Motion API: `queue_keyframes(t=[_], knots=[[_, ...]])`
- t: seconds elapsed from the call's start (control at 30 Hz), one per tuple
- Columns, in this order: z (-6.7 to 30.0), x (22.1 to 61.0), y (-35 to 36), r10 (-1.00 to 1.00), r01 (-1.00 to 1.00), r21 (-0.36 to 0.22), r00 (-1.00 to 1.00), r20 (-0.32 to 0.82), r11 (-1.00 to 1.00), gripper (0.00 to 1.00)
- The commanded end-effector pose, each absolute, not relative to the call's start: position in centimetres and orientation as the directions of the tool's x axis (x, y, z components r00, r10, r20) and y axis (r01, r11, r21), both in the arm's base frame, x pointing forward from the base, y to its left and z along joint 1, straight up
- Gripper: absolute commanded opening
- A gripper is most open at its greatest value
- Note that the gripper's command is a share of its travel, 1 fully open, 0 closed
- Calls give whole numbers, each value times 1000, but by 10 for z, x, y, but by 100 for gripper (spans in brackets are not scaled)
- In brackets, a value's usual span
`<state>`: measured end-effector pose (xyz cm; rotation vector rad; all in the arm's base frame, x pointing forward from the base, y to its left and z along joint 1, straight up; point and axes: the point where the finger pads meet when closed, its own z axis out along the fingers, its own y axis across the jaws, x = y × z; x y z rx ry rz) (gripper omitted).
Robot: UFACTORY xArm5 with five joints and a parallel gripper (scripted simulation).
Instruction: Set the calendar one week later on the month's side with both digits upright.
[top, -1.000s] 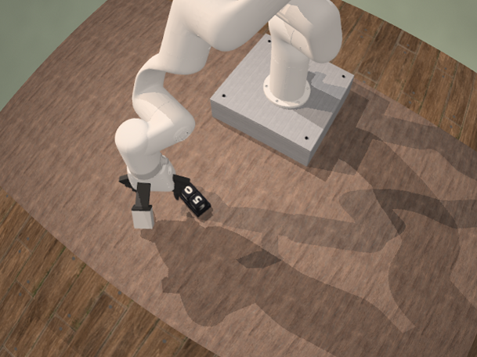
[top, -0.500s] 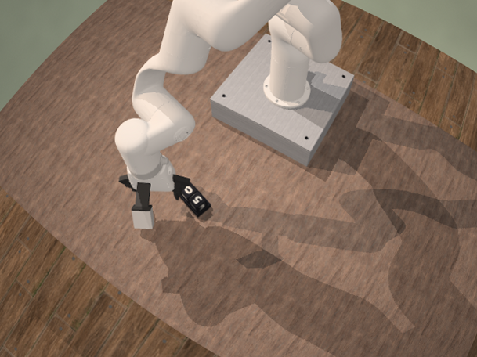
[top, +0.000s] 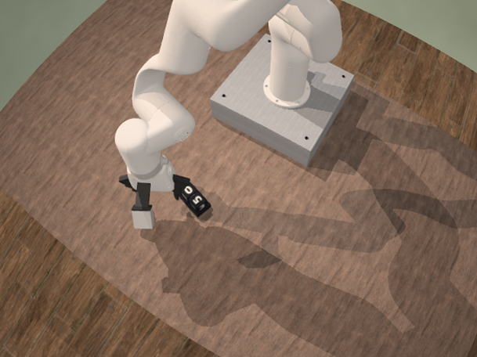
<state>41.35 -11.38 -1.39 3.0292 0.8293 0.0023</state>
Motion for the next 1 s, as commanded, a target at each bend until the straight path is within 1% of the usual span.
queue_keyframes(t=[0.0, 0.5, 0.97], knots=[[-13, 415, -114, 509, 509, 4, 861, 4, -861, 100], [-13, 415, -114, 509, 509, 4, 861, 4, -861, 100], [-15, 421, -134, 509, 509, 4, 861, 3, -861, 100]])
